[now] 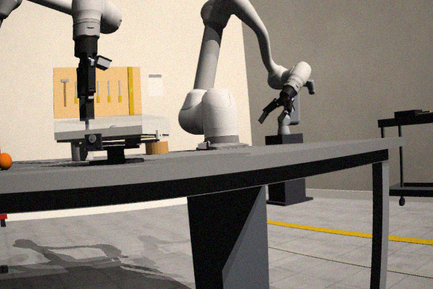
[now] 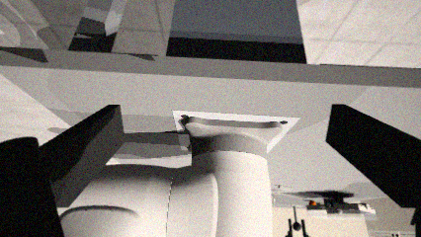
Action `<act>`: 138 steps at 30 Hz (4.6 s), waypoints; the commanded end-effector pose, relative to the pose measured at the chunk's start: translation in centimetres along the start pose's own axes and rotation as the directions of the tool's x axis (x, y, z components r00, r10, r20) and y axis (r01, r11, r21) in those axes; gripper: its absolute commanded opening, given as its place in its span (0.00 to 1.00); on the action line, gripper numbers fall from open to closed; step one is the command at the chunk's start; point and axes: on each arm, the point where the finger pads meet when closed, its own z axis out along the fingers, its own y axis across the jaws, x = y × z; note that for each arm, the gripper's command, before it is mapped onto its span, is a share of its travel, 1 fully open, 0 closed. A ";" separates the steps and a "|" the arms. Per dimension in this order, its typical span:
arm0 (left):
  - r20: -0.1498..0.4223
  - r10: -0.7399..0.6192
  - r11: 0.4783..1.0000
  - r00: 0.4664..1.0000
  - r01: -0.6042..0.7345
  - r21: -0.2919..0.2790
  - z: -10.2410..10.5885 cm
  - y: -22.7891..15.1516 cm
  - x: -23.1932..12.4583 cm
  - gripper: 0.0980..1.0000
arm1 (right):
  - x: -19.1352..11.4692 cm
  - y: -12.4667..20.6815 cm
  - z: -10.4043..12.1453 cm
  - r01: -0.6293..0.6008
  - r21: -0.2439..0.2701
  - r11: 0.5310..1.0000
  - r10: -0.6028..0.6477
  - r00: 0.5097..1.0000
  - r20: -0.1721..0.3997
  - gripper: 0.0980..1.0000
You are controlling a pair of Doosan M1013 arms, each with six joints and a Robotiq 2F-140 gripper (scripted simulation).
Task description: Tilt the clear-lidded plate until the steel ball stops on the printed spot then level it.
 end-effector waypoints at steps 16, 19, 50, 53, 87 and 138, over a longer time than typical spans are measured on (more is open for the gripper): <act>-0.002 0.002 1.000 1.000 -0.002 -0.007 0.2 -0.1 -0.2 1.00 | 0.2 -0.1 -1.0 0.000 0.000 1.000 0.000 1.000 -0.004 0.36; -0.002 0.002 1.000 1.000 -0.002 -0.007 0.2 -0.1 -0.2 1.00 | 0.2 0.0 -1.3 0.000 0.000 1.000 0.000 1.000 -0.005 0.36; -0.002 0.002 1.000 1.000 -0.002 -0.007 0.2 -0.1 -0.2 1.00 | 0.2 -0.1 -5.8 0.000 0.000 1.000 0.000 1.000 -0.005 0.36; -0.002 0.002 1.000 1.000 -0.002 -0.007 0.2 -0.1 -0.2 1.00 | 0.2 -0.1 -6.1 0.000 0.000 1.000 0.000 1.000 -0.005 0.36; -0.002 0.002 1.000 1.000 -0.002 -0.007 0.2 -0.1 -0.2 1.00 | 0.1 -0.1 -6.3 0.000 0.002 1.000 0.000 1.000 -0.002 1.00; -0.002 0.002 1.000 1.000 -0.002 -0.007 0.2 -0.1 -0.2 1.00 | 0.1 -0.1 -6.3 0.000 0.002 1.000 0.000 1.000 -0.002 1.00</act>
